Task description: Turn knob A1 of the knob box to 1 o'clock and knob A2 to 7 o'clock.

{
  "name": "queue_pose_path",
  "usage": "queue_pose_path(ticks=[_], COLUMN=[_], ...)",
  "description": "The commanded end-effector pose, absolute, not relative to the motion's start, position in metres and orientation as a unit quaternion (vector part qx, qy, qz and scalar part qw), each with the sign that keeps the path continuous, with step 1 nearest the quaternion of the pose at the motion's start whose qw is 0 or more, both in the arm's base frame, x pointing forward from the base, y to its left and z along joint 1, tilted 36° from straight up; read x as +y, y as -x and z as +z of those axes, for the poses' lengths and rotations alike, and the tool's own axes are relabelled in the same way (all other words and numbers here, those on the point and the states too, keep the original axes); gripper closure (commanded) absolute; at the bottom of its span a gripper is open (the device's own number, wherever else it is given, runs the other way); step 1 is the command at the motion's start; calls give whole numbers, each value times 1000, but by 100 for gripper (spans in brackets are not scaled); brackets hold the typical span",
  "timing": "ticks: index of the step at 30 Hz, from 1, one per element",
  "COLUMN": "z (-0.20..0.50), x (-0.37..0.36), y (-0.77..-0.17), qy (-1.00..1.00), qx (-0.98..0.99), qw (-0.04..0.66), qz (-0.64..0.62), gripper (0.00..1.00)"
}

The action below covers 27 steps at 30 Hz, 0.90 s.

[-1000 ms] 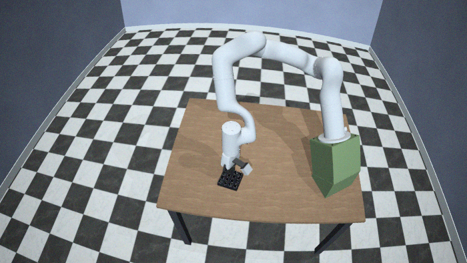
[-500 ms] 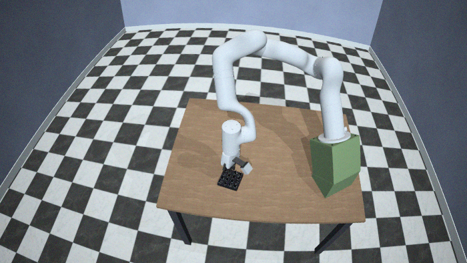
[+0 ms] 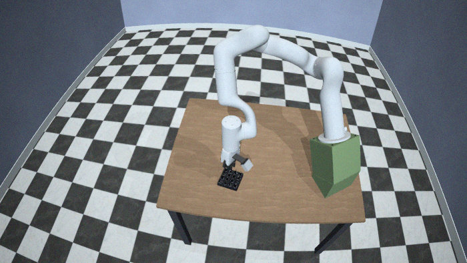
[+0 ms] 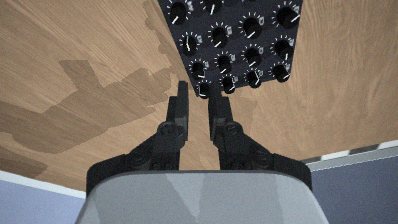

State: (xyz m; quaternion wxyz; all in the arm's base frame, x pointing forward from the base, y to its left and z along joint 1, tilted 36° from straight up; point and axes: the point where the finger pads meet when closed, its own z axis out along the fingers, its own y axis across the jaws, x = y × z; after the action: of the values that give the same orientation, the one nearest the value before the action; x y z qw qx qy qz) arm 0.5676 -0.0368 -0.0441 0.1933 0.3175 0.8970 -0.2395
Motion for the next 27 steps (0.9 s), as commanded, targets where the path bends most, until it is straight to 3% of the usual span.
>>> queue_pose_path(ticks=[1,11,12,27], z=[-42,-42,-42,0], x=[-36,-36,-35,-7], y=[-568,-568,-568,-558], qy=[-317,-317,-317,-317], qx=[897,897,897,897], qw=[194,194,194,194], qz=[-239,-239,-239,-239], gripper=[81,81,0,0])
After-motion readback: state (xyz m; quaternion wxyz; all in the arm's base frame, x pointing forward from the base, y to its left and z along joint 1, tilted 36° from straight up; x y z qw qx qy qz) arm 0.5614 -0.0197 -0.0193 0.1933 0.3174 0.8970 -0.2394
